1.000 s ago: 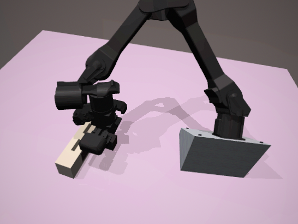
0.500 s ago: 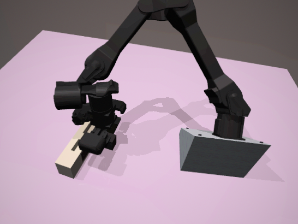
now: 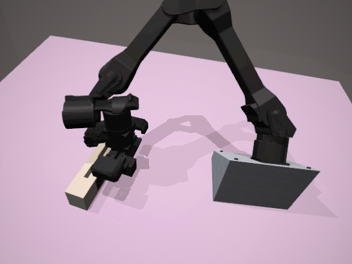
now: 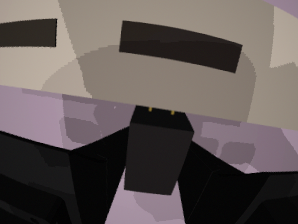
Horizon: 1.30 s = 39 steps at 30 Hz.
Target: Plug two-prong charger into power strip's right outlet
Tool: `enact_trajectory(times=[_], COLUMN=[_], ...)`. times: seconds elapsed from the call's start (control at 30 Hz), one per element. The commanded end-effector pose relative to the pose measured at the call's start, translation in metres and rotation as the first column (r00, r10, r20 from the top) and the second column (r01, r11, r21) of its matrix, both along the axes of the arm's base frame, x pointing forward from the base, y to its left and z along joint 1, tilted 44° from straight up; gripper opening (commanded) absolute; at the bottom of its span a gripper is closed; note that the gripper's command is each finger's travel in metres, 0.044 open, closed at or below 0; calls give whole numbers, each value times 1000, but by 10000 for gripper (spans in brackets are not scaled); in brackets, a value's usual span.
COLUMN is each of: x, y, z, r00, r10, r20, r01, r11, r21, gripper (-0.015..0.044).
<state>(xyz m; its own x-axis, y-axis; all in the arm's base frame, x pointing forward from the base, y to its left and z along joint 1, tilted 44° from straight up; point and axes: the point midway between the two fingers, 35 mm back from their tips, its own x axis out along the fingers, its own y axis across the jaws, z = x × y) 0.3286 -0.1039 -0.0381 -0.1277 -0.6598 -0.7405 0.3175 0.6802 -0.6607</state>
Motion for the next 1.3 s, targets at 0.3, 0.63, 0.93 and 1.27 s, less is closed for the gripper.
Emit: enact_trajectory(times=[0.3, 0.63, 0.93, 1.27], x=[4, 6, 7, 7], y=[-1, -2, -2, -2], z=[2, 2, 2, 3], r00=[1000, 1000, 1000, 1000], r10=[4, 4, 4, 4], r20=[0, 0, 0, 0], r01=[-4, -4, -4, -4], r11=[1000, 1000, 1000, 1000], r21=[-3, -3, -3, -3], gripper=[0, 0, 0, 0])
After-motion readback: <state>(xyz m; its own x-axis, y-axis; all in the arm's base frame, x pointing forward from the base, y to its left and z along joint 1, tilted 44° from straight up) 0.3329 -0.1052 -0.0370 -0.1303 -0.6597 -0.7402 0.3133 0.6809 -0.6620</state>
